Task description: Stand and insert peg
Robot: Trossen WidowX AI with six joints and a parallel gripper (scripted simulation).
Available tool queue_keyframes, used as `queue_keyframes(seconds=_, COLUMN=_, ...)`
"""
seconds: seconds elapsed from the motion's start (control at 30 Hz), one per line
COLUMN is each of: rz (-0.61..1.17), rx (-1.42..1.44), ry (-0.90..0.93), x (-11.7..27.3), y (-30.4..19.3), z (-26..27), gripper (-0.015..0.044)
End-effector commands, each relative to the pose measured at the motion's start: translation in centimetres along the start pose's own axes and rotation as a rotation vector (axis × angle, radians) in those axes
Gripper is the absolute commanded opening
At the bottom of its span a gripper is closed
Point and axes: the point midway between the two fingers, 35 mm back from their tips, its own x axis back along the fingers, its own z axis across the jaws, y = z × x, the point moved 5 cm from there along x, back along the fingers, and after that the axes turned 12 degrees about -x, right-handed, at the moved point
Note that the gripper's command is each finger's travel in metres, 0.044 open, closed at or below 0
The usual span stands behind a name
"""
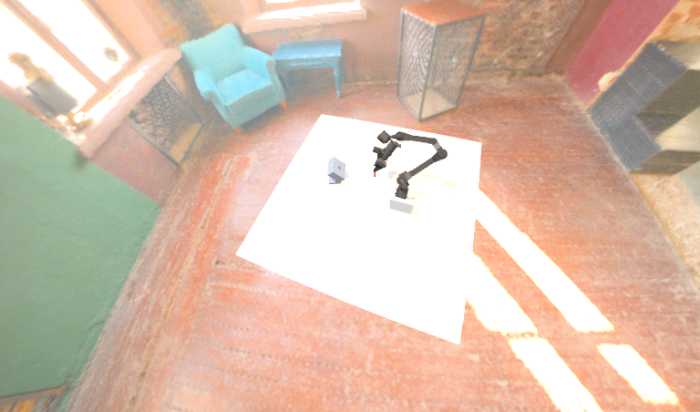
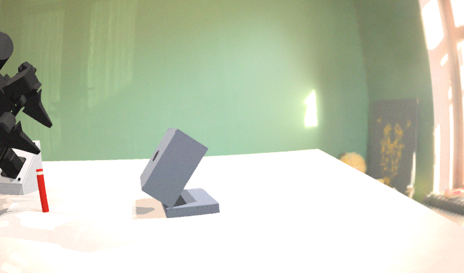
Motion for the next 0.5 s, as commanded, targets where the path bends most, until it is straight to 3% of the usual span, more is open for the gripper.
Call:
queue_keyframes(seconds=0.0, rz=0.090, rx=-0.014, ry=-0.049, x=-0.3, y=0.2, z=0.0, gripper=0.0440)
queue_keyframes(seconds=0.47, rz=0.409, rx=0.034, ry=-0.381, x=-1.2, y=2.0, z=0.2, gripper=0.0440)
